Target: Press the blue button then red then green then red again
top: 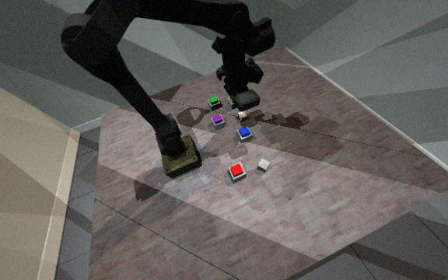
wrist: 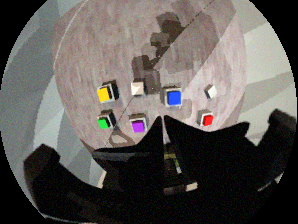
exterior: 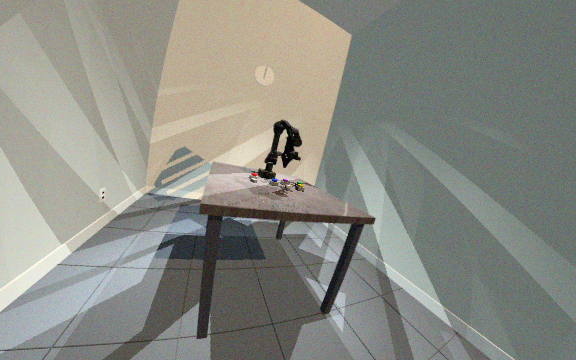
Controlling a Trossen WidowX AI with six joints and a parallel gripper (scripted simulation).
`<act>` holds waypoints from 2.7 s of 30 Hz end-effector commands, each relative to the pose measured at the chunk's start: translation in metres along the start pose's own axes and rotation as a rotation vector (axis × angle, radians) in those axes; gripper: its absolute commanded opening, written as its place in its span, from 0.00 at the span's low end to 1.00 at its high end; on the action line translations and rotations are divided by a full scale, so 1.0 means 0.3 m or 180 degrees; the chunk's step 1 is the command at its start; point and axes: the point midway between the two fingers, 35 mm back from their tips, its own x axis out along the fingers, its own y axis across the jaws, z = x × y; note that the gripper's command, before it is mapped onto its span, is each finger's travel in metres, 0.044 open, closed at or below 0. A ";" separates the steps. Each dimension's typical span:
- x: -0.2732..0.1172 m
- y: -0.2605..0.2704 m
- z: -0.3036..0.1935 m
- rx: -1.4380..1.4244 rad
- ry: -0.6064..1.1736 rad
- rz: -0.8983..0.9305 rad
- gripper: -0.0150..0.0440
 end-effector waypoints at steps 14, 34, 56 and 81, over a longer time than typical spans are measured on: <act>0.006 0.580 -0.160 0.0008 0.0038 0.0041 0.29; 0.257 0.584 -0.162 0.0008 0.0038 0.0040 0.29; 0.323 0.583 -0.164 0.0008 0.0038 0.0040 0.29; 0.179 0.584 -0.160 0.0008 0.0038 0.0041 0.29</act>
